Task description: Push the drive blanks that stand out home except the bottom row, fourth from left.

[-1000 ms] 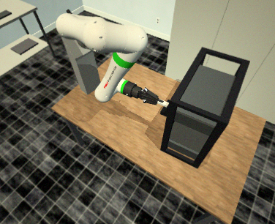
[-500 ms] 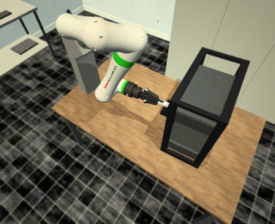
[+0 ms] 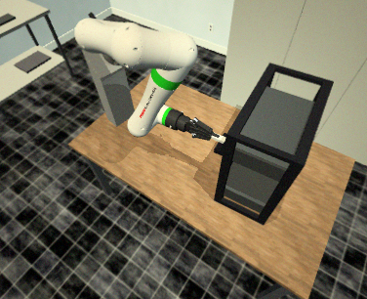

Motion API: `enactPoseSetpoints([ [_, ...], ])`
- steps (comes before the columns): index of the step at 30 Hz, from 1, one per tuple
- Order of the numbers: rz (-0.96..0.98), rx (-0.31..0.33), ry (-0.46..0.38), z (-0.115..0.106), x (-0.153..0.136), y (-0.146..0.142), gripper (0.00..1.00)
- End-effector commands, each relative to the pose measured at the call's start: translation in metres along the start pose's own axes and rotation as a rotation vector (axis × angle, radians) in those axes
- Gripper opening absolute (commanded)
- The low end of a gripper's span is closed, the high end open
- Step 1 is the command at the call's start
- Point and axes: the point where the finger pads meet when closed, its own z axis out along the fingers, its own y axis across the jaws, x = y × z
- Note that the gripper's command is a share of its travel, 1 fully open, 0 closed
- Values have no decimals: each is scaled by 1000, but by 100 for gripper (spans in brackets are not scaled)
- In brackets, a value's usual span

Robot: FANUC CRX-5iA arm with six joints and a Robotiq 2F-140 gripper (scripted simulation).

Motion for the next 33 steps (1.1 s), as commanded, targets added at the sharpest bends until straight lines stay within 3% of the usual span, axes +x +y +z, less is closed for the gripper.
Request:
enactPoseSetpoints([
  [1,0,1,0,0,0,-1,0],
  [33,0,1,0,6,0,-1,0],
])
